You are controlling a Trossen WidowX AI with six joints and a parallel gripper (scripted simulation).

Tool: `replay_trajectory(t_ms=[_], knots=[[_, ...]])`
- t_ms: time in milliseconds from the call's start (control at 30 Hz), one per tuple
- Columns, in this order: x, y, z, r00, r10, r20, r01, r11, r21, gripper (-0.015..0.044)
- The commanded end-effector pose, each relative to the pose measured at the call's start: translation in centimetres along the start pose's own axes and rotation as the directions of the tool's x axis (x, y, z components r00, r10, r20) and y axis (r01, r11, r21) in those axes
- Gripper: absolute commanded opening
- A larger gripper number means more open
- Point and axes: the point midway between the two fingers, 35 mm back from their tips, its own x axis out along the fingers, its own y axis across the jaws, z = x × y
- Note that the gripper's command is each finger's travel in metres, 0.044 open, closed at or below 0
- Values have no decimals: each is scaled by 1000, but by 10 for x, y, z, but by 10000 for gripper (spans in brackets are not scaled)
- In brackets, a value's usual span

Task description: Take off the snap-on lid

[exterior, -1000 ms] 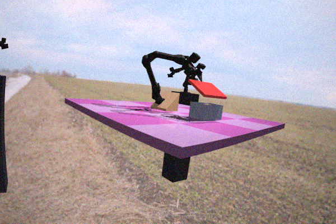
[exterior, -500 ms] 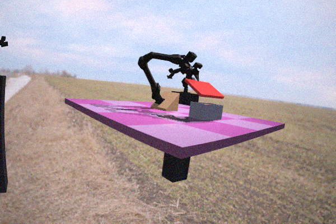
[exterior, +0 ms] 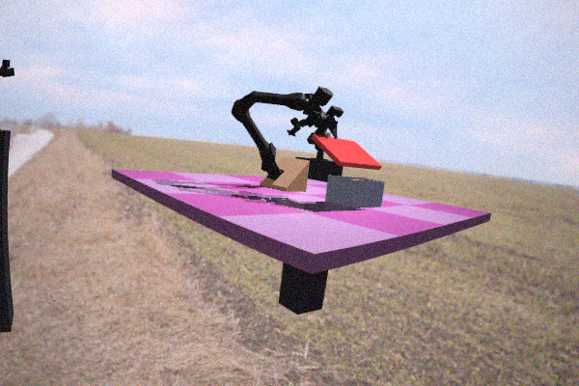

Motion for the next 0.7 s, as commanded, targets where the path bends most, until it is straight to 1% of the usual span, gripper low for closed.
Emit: replay_trajectory(t_ms=[0,667], knots=[[-4,2,9,1000,11,-8,-11,1000,6,0],[-5,0,49,1000,11,-7,-11,1000,4,0]])
